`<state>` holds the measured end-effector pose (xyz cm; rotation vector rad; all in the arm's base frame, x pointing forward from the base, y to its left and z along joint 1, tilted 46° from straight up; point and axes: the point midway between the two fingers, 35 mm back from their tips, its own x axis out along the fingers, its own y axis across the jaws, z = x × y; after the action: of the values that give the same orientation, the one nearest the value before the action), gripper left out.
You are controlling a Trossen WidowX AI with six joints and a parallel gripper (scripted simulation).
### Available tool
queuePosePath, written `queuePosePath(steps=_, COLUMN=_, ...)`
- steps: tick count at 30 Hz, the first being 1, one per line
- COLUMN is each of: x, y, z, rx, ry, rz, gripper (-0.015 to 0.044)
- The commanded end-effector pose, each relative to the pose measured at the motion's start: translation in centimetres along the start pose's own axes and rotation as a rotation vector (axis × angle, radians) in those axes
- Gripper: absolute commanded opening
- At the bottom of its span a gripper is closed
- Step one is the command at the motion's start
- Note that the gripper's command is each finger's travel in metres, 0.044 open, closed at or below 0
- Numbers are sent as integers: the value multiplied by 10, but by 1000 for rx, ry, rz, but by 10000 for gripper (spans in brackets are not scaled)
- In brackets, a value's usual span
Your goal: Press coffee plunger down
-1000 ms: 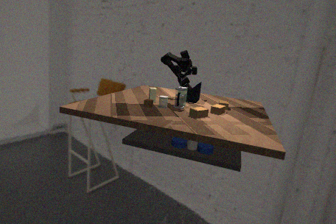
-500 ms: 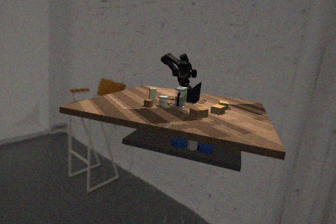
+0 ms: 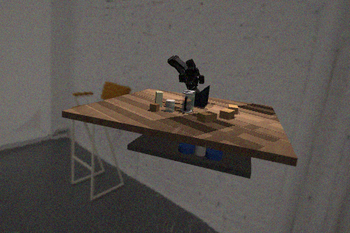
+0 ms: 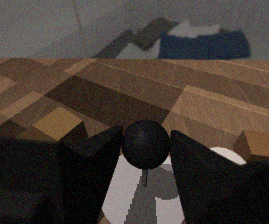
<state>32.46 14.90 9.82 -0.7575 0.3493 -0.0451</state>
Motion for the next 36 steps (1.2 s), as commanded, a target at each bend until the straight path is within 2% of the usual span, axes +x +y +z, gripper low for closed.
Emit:
queuePosePath(steps=1, x=9, y=-1, z=-23, rx=-47, ry=61, rz=-15, gripper=129)
queuePosePath(steps=36, x=12, y=3, z=-19, rx=-46, ry=61, rz=-16, gripper=129)
